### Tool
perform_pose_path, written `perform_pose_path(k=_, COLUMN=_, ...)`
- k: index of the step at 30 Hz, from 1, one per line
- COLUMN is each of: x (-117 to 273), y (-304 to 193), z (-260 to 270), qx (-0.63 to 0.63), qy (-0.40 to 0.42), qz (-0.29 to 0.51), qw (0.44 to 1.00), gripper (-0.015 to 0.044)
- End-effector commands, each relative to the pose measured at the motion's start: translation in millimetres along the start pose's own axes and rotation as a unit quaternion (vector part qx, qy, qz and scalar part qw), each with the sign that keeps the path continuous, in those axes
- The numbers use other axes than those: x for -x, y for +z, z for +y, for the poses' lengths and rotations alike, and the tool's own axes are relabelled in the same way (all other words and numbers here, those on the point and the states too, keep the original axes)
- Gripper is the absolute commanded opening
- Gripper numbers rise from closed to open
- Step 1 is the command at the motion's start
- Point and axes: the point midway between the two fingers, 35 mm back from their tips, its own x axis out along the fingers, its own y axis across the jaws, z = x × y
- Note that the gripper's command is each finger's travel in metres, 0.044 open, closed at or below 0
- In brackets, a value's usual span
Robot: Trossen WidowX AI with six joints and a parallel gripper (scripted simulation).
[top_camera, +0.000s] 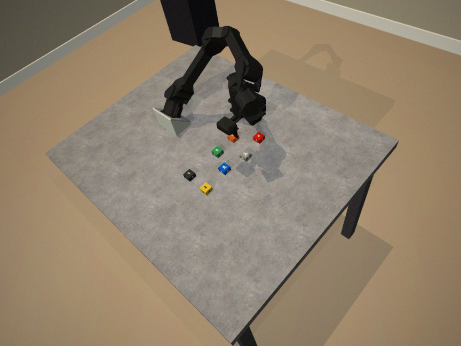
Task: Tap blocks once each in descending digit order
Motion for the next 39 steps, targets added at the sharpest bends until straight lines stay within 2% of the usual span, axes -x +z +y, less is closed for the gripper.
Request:
perform_pose_path(k=1, x=-1, y=2, z=-22, qx=0.004, qy=0.000, qz=0.002, qw=1.000, gripper=0.0400)
perform_pose_path(k=22, x=-1, y=2, z=-22, qx=0.004, qy=0.000, qz=0.002, qw=1.000, gripper=0.0400)
perform_pose_path(k=24, x=-1, y=1, z=-39, qx=0.003, qy=-0.001, qz=0.002, qw=1.000, gripper=0.0400)
perform_pose_path(k=28, x=-1, y=-13, z=-117, qx=0.004, qy=-0.003, qz=0.002, qw=1.000, gripper=0.0400)
perform_pose_path(k=39, x=-1, y=-14, z=-121, qx=0.004, qy=-0.002, qz=0.002, qw=1.000, gripper=0.0400)
